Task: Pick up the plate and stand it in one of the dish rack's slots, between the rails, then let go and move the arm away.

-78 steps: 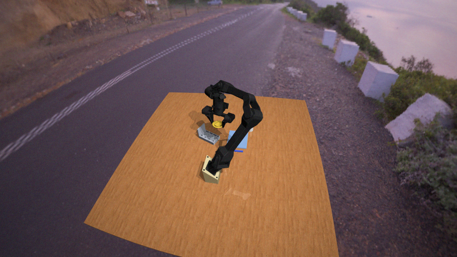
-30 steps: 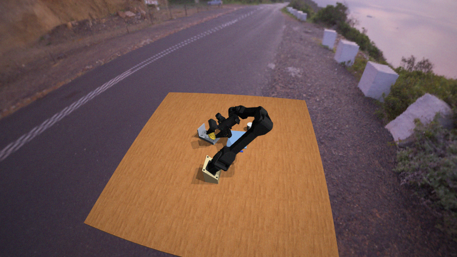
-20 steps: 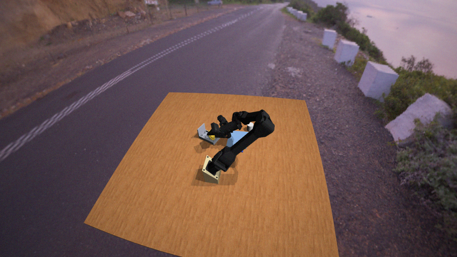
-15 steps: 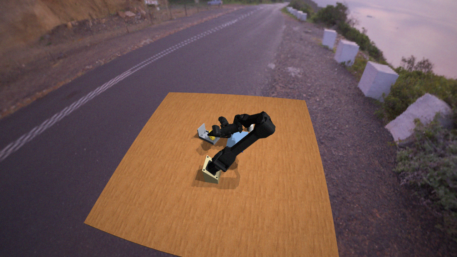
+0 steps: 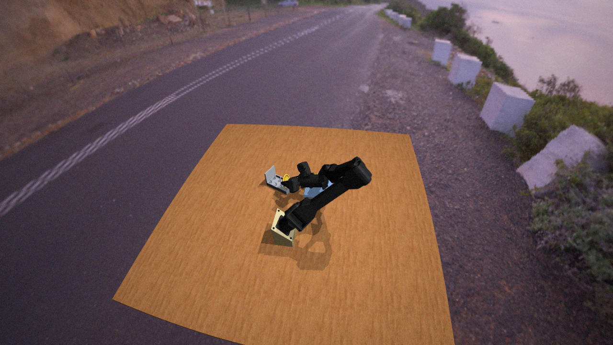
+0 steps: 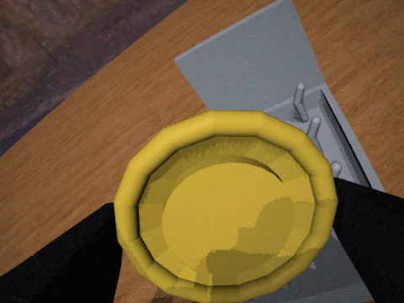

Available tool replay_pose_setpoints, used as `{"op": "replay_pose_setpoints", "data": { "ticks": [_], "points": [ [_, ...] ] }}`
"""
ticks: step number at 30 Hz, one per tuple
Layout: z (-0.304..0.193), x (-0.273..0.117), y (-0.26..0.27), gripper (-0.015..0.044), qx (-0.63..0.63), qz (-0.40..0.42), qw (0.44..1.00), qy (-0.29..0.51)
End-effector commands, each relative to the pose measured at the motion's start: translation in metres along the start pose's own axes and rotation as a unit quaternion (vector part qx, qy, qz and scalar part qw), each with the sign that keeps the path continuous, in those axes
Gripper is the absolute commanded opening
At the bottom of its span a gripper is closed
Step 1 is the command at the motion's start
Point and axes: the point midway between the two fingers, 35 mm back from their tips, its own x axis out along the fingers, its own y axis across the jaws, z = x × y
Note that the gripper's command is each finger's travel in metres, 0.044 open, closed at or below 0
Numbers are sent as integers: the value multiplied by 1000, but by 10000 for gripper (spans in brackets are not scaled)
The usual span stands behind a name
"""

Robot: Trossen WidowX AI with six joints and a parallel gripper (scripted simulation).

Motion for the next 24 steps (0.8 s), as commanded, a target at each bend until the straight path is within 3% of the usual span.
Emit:
{"op": "replay_pose_setpoints", "data": {
  "ticks": [1, 15, 24],
  "points": [
    [-2, -2, 0, 0, -45, -12, 998, -32],
    [-9, -16, -6, 0, -215, -95, 965, -118],
    [-10, -17, -7, 0, -224, -100, 962, -122]
  ]
}}
